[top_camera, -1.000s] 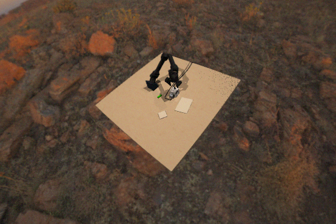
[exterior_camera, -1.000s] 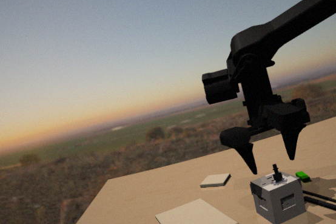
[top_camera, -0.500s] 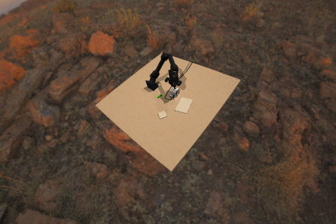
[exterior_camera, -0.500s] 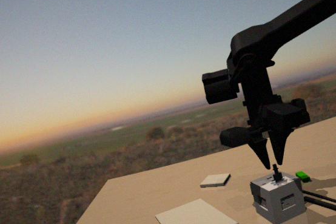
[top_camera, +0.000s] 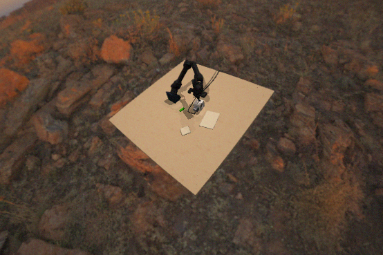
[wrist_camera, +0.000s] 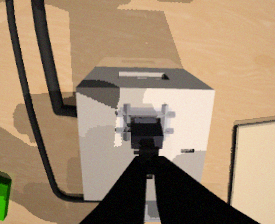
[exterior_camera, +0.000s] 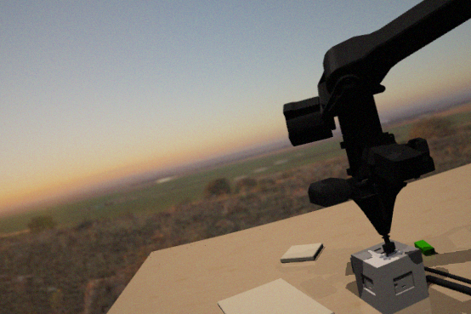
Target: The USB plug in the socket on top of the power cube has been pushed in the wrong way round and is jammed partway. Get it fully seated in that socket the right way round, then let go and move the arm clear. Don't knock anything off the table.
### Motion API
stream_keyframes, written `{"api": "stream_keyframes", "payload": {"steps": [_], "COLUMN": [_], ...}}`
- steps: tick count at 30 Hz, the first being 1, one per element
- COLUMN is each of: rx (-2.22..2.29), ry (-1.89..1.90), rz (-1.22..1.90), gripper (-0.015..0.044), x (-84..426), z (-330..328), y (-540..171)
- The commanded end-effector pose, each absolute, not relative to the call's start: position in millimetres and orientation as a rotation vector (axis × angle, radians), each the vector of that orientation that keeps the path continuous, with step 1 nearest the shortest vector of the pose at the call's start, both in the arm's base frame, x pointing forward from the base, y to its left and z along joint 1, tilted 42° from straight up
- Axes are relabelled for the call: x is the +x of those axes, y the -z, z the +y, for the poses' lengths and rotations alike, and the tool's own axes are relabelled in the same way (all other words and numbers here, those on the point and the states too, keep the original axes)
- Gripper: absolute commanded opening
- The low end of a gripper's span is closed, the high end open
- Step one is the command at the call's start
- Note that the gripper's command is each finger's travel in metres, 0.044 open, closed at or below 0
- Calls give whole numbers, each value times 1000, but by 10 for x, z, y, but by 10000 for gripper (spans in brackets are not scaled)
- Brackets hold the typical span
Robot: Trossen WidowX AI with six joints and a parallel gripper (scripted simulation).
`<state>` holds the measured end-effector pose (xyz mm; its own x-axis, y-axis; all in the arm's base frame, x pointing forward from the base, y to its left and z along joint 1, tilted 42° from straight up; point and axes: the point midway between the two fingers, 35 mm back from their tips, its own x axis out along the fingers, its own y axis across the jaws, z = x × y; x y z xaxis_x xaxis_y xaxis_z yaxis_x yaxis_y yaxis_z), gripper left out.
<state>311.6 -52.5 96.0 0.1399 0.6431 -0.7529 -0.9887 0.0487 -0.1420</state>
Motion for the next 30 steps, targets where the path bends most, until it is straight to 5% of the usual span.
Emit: {"api": "stream_keyframes", "payload": {"steps": [1, 30], "rx": [-753, -753], "ry": [-1356, -1355], "rz": [580, 581], "gripper": [0, 0], "x": [3116, 3093], "z": [-525, -631], "y": [-962, -1081]}}
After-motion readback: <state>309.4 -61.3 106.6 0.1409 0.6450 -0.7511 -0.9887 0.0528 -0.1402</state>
